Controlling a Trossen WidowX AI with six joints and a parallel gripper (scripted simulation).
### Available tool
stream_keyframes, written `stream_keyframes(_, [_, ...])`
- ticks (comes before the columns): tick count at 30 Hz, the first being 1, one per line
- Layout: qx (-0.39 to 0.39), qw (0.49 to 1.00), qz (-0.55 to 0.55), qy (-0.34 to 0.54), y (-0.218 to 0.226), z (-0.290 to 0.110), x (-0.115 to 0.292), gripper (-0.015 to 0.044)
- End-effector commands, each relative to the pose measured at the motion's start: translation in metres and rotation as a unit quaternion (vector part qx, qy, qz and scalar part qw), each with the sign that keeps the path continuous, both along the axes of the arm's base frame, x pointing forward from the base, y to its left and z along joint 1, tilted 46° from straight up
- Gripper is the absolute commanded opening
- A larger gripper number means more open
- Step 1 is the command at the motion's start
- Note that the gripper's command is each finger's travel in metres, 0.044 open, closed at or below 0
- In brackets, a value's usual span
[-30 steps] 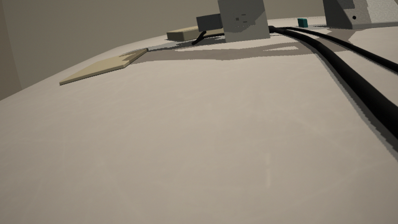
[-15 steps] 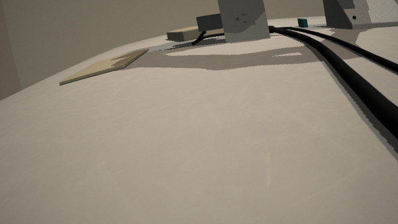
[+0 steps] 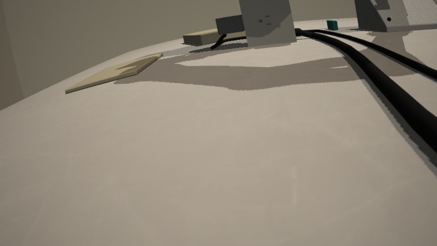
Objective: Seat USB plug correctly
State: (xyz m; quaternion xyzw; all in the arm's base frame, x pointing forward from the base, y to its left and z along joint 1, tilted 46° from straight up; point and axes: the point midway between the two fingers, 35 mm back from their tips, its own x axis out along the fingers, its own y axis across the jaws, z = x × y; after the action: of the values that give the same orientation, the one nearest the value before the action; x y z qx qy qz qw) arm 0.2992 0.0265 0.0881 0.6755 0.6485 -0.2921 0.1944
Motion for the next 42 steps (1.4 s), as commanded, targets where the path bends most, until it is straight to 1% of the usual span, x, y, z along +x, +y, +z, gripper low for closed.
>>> stream_keyframes(1, [0.002,1.000,-0.002,0.001,0.0007,-0.0001,-0.0002,0.0000])
stream_keyframes(42, [0.002,1.000,-0.002,0.001,0.0043,-0.0035,-0.0003,0.0000])
